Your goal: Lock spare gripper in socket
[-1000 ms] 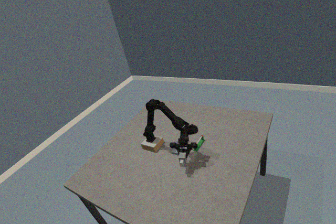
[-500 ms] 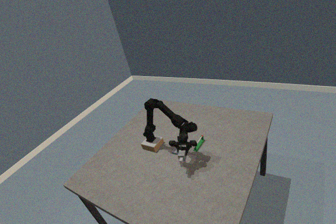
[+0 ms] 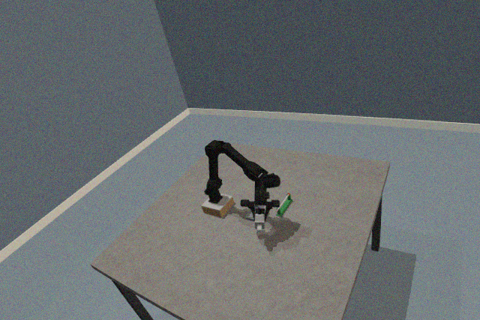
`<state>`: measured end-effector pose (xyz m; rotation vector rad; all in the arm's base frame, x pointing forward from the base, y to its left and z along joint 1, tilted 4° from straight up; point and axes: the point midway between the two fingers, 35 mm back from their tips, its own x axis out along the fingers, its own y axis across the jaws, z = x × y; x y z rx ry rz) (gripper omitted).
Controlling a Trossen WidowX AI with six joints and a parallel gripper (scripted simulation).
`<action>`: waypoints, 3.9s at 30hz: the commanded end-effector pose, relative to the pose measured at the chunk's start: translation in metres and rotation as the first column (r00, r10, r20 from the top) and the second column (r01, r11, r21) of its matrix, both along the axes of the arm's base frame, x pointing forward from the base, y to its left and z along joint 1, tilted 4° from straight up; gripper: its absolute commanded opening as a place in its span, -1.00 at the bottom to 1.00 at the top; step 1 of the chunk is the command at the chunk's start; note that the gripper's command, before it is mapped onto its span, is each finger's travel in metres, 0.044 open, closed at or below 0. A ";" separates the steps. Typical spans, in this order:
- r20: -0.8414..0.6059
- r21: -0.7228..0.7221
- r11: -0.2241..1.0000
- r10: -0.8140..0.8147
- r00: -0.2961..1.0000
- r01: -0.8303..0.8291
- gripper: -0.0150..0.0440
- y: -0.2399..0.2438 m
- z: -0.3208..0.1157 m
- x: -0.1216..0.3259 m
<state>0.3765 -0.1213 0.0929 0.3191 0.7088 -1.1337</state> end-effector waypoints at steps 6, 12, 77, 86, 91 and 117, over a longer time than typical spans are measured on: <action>-0.100 0.058 0.993 0.104 0.990 -0.099 -0.49 0.007 0.009 -0.005; -0.169 0.109 0.981 0.177 0.969 -0.160 -0.49 0.013 0.011 -0.011; -0.252 0.744 0.426 0.893 0.374 -0.514 -0.49 0.098 0.068 -0.115; -0.206 0.780 0.351 0.926 0.317 -0.518 -0.49 0.106 0.076 -0.126; -0.205 0.777 0.350 0.926 0.317 -0.523 -0.49 0.108 0.069 -0.123; -0.203 0.773 0.351 0.926 0.317 -0.529 -0.49 0.109 0.038 -0.109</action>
